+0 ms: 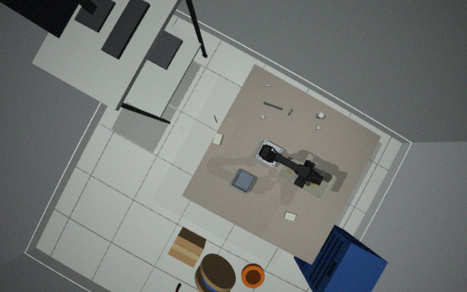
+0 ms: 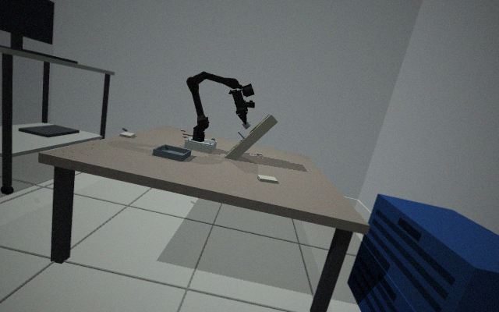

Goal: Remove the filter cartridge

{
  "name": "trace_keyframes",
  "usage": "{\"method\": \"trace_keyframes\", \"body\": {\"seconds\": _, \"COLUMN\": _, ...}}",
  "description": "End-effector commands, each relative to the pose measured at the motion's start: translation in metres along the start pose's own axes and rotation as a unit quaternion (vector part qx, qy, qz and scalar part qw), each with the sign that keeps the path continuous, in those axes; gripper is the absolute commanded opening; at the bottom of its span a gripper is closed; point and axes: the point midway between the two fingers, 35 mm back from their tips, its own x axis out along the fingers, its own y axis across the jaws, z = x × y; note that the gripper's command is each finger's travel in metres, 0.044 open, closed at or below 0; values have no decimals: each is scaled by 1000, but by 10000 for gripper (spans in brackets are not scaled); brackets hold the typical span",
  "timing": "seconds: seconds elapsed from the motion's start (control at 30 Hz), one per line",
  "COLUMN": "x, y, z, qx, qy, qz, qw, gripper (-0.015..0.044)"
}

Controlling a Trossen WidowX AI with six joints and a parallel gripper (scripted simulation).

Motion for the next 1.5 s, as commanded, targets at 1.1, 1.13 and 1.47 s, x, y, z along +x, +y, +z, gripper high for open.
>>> {"method": "trace_keyframes", "body": {"seconds": 1.1, "x": -43, "y": -78, "z": 2, "qx": -3, "qy": -5, "qz": -4, "qw": 1000, "gripper": 0}}
{"method": "trace_keyframes", "body": {"seconds": 1.13, "x": -43, "y": -81, "z": 1, "qx": -3, "qy": -6, "qz": -4, "qw": 1000, "gripper": 0}}
{"method": "trace_keyframes", "body": {"seconds": 1.47, "x": -49, "y": -111, "z": -10, "qx": 80, "qy": 0, "qz": -51, "qw": 995, "gripper": 0}}
